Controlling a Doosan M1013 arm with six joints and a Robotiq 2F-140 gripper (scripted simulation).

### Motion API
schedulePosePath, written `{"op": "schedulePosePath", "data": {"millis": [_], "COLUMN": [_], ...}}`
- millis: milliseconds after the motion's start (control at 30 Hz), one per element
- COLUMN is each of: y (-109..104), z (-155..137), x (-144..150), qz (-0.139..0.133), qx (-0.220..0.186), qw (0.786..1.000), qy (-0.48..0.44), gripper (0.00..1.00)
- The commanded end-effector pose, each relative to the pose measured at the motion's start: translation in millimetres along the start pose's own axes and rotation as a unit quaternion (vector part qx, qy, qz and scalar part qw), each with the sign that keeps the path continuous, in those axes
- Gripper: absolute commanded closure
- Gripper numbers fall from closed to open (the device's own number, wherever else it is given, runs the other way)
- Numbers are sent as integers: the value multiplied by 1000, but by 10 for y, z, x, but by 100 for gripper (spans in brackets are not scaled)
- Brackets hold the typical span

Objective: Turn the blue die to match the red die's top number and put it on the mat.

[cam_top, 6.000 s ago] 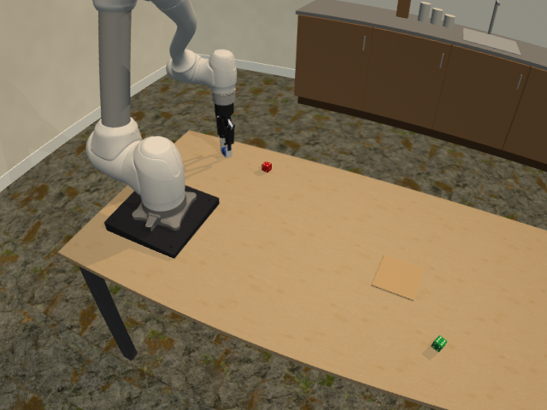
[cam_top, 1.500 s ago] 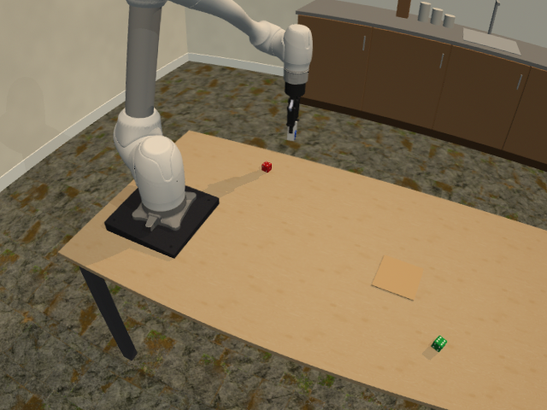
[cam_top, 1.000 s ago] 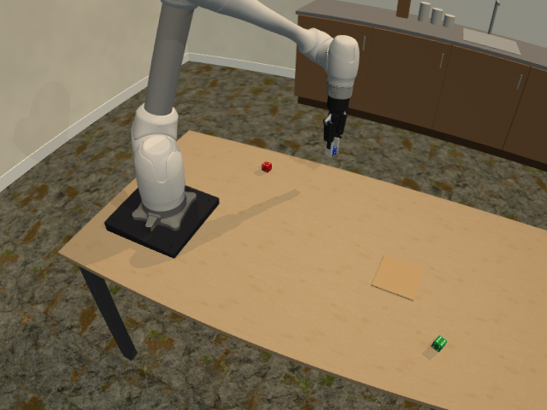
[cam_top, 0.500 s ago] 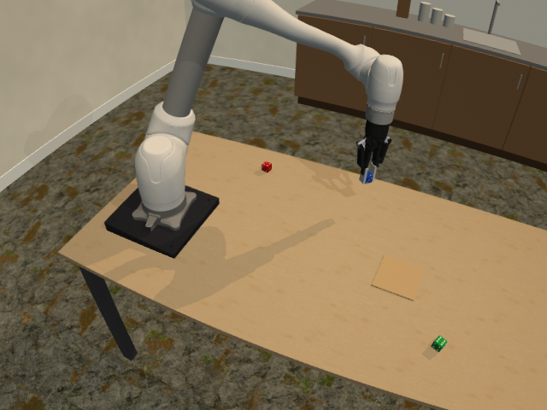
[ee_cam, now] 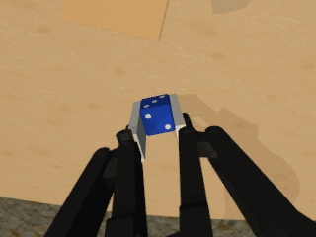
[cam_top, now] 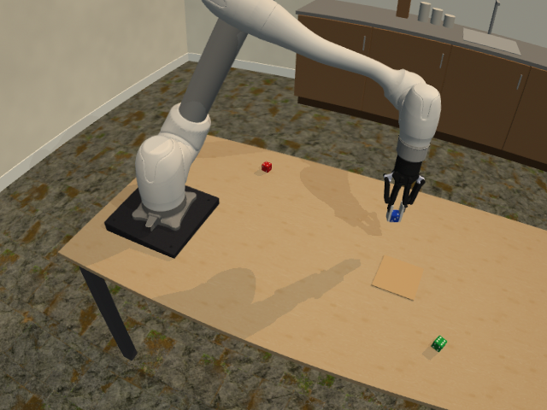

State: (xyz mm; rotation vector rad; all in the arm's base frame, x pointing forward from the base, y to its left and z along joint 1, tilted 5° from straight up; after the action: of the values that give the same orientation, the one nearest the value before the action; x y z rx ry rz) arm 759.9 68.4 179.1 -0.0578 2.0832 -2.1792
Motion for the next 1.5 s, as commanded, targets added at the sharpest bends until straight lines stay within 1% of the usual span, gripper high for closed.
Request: {"op": "schedulePosePath", "data": {"millis": [0,33,100,200,300,400,1033,1133,1267,1333,1467], "y": [18,18,28,28,37,41,64,120,254,254,441], "z": [570,570,938,938,1298,1450,1475,1475,1476,1476,1477], "x": [-170,-170,-233,-233,-276,-288,-291,-292,-294,-294,-298], "qz": [0,0,1,1,2,2,2,2,2,2,2], "qx": [1,1,2,2,3,4,4,4,4,4,4], "qw": [998,998,995,995,991,989,989,989,989,989,989], "qy": [60,60,98,98,134,149,151,151,151,151,151], "gripper": [76,76,76,76,76,76,76,76,76,76,76]}}
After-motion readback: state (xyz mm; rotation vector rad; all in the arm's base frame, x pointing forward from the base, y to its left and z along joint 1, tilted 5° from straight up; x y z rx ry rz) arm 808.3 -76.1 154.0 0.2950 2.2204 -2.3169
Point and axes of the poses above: the point where the finger pads meet when closed, its own y axis out along the fingers, its own x axis across the jaws, z = x × y, the point moved 2 cm from there along -y, back along the fingers, and after that the axes turned 5 degrees about y, right-handed, at the moved point
